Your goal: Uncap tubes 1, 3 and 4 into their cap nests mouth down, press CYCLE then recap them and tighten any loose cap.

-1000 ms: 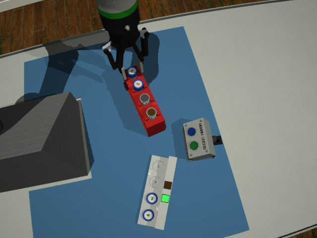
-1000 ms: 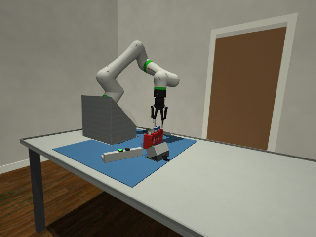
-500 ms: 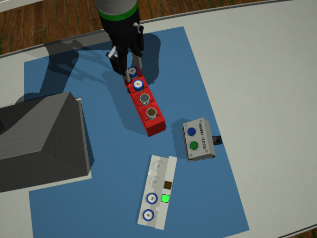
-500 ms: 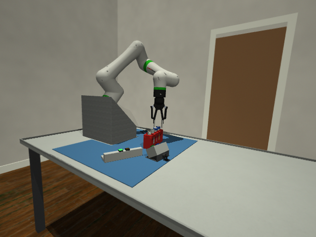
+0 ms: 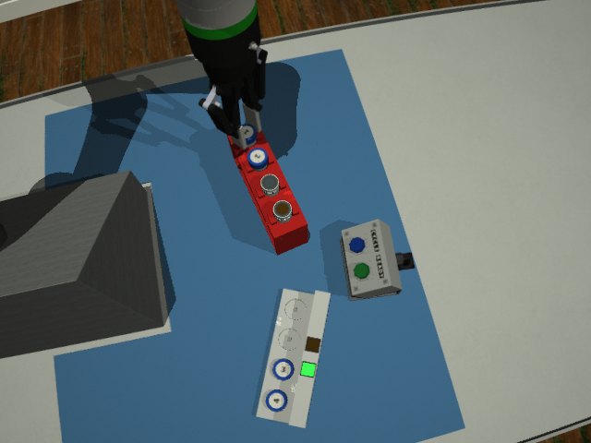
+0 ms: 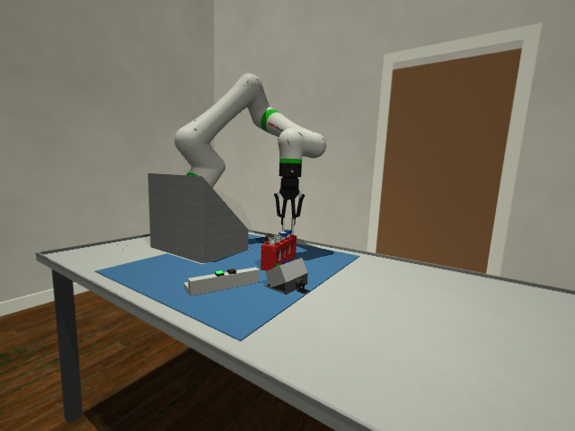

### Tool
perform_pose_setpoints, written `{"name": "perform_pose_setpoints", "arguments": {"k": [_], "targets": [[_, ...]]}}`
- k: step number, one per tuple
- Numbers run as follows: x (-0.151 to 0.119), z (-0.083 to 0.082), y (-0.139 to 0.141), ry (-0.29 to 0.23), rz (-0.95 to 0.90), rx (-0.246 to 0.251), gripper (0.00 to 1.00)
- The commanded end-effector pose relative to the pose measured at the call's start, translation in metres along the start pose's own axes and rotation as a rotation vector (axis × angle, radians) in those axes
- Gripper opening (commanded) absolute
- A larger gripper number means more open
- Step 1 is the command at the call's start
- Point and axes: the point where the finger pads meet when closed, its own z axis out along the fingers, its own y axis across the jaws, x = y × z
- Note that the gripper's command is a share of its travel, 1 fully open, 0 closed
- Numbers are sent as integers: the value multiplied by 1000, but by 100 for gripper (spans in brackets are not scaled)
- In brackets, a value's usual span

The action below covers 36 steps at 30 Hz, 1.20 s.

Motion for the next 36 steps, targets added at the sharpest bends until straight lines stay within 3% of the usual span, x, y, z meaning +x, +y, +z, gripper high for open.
{"name": "perform_pose_setpoints", "arguments": {"k": [1, 23, 30, 31, 36], "targets": [[0, 0, 0, 0, 50, 0, 0], [0, 1, 0, 0, 1045, 0, 0], [0, 1, 0, 0, 1047, 0, 0], [0, 1, 0, 0, 1047, 0, 35], [0, 1, 0, 0, 1047, 0, 35]]}}
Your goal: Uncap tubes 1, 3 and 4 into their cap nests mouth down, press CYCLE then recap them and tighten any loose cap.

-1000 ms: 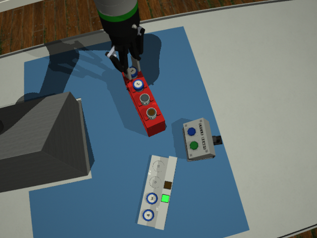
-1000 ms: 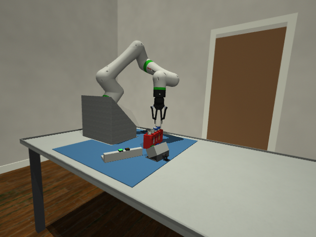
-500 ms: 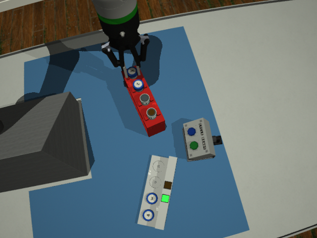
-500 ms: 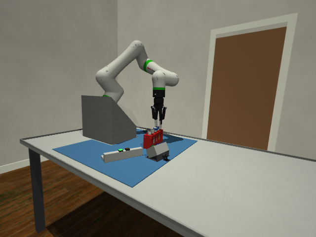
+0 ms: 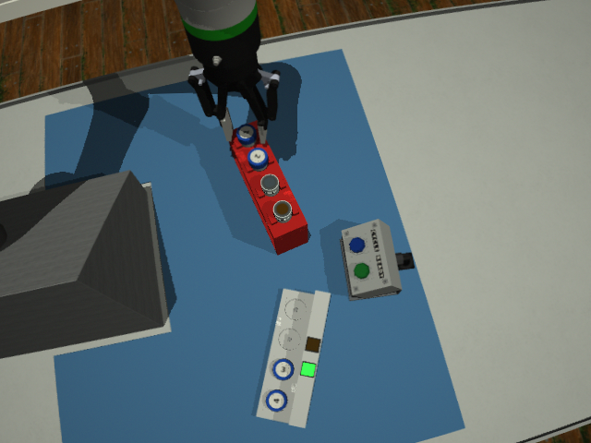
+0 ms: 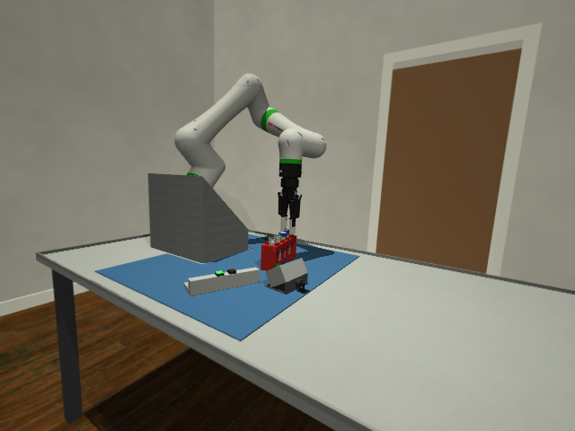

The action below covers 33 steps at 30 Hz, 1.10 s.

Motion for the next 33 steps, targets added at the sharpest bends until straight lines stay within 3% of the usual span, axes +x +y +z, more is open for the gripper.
{"name": "perform_pose_setpoints", "arguments": {"k": [1, 7, 10, 14, 29, 33], "targets": [[0, 0, 0, 0, 0, 0, 35], [0, 0, 0, 0, 0, 0, 35], [0, -1, 0, 0, -250, 0, 35], [0, -1, 0, 0, -316, 0, 35], [0, -1, 0, 0, -1000, 0, 35], [0, -1, 0, 0, -1047, 0, 35]]}}
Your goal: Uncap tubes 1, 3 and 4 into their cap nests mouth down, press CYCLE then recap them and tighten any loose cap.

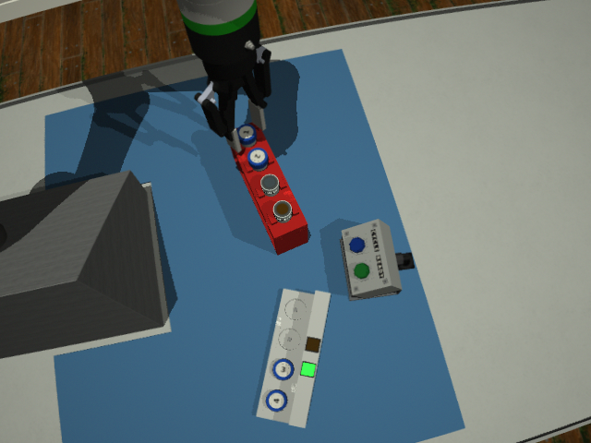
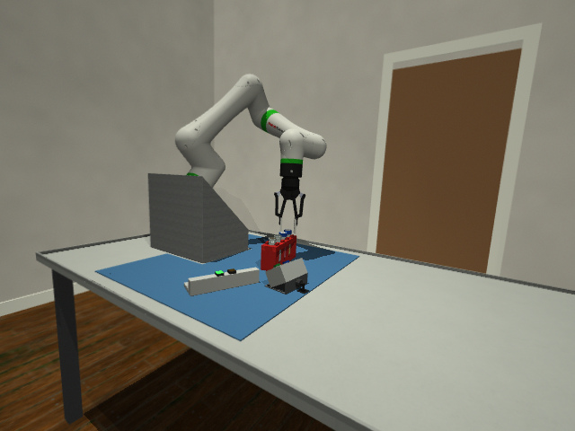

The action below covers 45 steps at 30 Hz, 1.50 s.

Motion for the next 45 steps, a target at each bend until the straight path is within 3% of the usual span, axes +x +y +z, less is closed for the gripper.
{"name": "perform_pose_setpoints", "arguments": {"k": [1, 5, 6, 20, 30, 32, 43, 45], "targets": [[0, 0, 0, -18, -122, 17, 35], [0, 0, 0, -18, -122, 17, 35], [0, 0, 0, -18, -122, 17, 0], [0, 0, 0, -18, -122, 17, 0], [0, 0, 0, -22, 378, 12, 0], [0, 0, 0, -22, 378, 12, 0], [0, 1, 0, -27, 907, 7, 0], [0, 1, 0, -25, 925, 6, 0]]}}
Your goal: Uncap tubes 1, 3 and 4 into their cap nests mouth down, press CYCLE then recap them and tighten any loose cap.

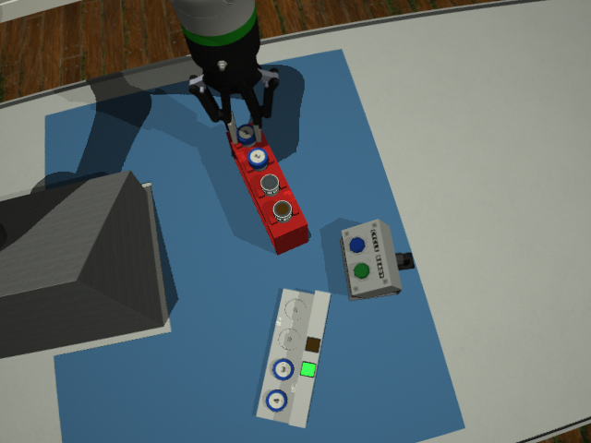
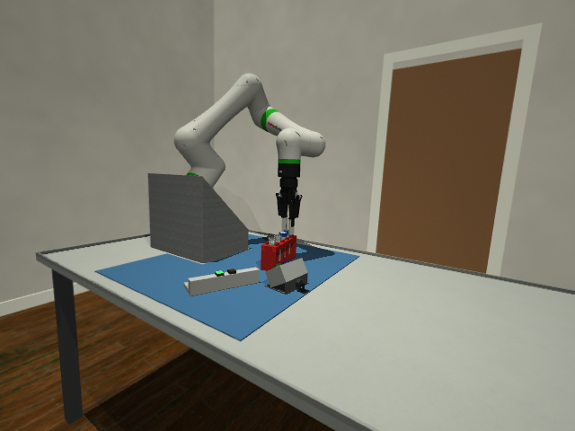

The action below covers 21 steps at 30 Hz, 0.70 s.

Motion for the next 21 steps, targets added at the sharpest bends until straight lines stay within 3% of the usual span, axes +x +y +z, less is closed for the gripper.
{"name": "perform_pose_setpoints", "arguments": {"k": [1, 7, 8, 18, 21], "targets": [[0, 0, 0, 26, 162, -2, 0], [0, 0, 0, 26, 162, -2, 0], [0, 0, 0, 26, 162, -2, 35], [0, 0, 0, 26, 162, -2, 35], [0, 0, 0, 26, 79, -3, 35]]}}
